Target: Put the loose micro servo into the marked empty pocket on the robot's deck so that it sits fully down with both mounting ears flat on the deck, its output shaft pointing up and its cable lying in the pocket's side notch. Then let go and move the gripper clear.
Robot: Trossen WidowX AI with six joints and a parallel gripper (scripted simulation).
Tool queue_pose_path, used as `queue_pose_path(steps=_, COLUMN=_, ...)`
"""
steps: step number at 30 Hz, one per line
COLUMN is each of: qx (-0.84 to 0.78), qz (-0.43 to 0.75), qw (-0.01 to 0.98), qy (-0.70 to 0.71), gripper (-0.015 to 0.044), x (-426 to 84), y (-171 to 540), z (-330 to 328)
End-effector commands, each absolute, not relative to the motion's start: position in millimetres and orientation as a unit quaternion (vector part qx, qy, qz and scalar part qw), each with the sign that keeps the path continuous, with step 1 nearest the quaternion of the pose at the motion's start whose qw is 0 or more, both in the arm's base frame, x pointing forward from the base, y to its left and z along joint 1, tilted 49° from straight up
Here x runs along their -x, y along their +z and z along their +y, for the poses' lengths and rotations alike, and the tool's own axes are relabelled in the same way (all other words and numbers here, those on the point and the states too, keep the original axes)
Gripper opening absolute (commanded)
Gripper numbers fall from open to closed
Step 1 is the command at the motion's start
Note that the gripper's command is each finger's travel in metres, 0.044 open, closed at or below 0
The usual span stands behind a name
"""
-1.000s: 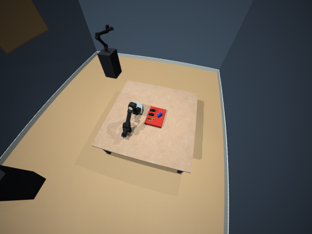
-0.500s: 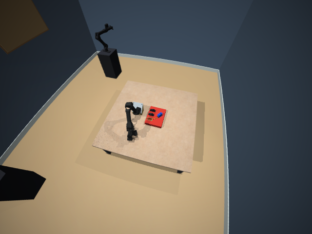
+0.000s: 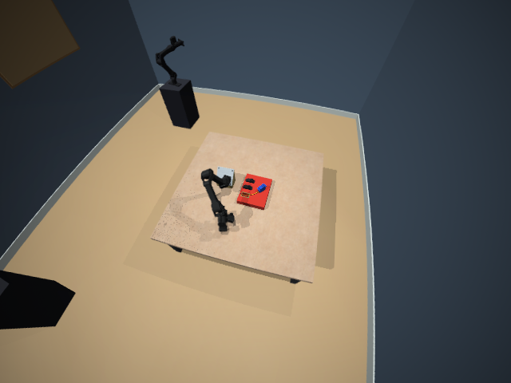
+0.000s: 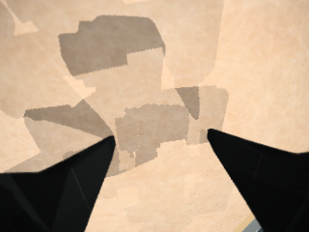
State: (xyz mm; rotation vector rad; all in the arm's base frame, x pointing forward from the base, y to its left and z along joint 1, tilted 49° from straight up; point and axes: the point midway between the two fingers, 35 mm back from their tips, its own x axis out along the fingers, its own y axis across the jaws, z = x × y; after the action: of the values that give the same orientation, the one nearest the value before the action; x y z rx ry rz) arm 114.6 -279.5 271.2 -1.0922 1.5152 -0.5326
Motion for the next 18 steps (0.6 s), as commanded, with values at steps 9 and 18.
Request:
queue_pose_path(steps=9, qx=0.449, qz=0.627, qw=0.622, qy=-0.134, gripper=0.0440, x=-193, y=230, z=-245)
queue_pose_path(steps=18, qx=0.435, qz=0.645, qw=0.628, qy=-0.019, gripper=0.0440, x=-274, y=175, z=-163)
